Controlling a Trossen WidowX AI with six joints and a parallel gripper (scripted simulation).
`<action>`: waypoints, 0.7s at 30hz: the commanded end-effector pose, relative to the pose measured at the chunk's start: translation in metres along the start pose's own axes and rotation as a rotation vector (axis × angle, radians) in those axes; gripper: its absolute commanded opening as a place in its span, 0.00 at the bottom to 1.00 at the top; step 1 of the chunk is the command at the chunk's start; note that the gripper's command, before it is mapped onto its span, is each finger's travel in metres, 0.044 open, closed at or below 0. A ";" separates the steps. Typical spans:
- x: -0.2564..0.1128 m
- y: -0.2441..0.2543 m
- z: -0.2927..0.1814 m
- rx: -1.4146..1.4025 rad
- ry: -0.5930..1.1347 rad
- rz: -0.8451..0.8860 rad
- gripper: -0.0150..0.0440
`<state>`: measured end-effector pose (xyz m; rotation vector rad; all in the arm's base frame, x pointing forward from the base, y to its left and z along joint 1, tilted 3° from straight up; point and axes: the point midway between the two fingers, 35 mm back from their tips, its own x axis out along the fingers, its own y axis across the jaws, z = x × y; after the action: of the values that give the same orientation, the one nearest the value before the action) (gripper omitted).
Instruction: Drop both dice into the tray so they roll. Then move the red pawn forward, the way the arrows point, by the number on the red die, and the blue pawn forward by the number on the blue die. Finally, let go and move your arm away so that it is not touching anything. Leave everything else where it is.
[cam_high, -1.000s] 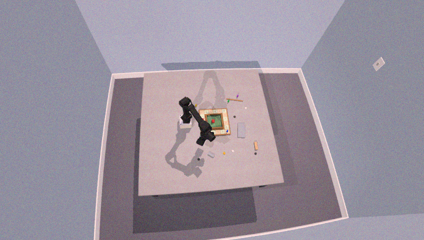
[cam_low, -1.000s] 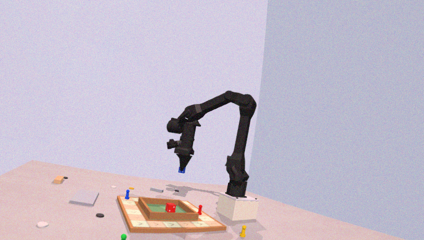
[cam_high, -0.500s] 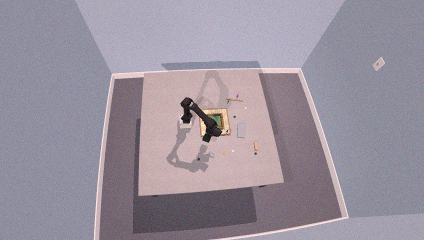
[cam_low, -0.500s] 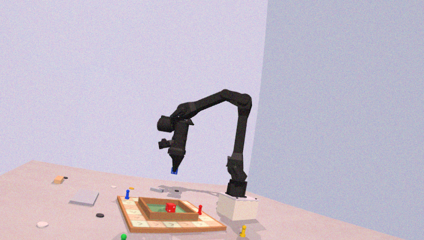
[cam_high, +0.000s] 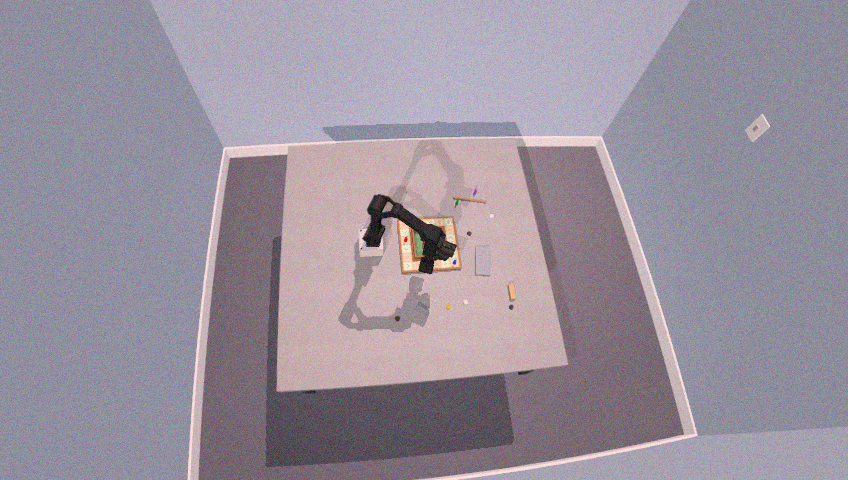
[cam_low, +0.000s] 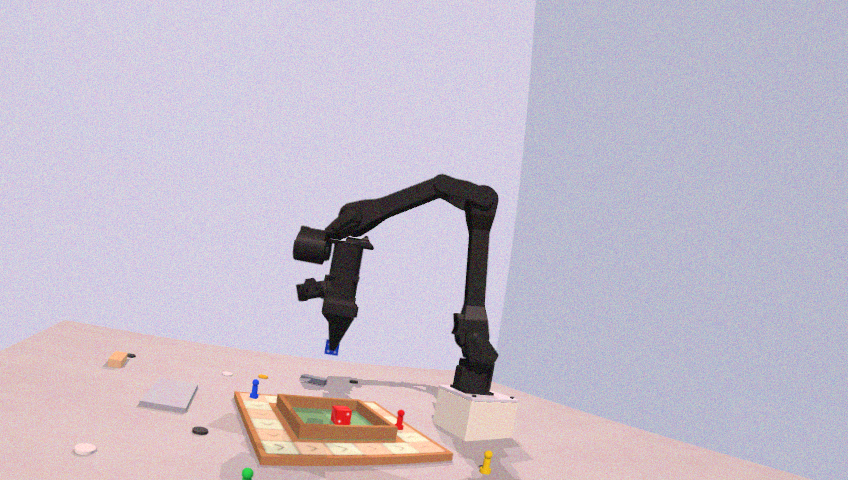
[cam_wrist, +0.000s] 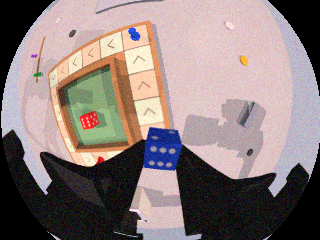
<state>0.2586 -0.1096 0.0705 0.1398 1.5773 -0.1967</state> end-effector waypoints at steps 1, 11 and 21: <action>0.002 0.019 0.008 -0.038 -0.005 0.010 0.25; 0.008 0.072 0.016 -0.177 -0.003 0.030 0.25; 0.015 0.115 0.017 -0.239 -0.002 0.027 0.25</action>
<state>0.2953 -0.0152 0.0536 -0.0157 1.5861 -0.0011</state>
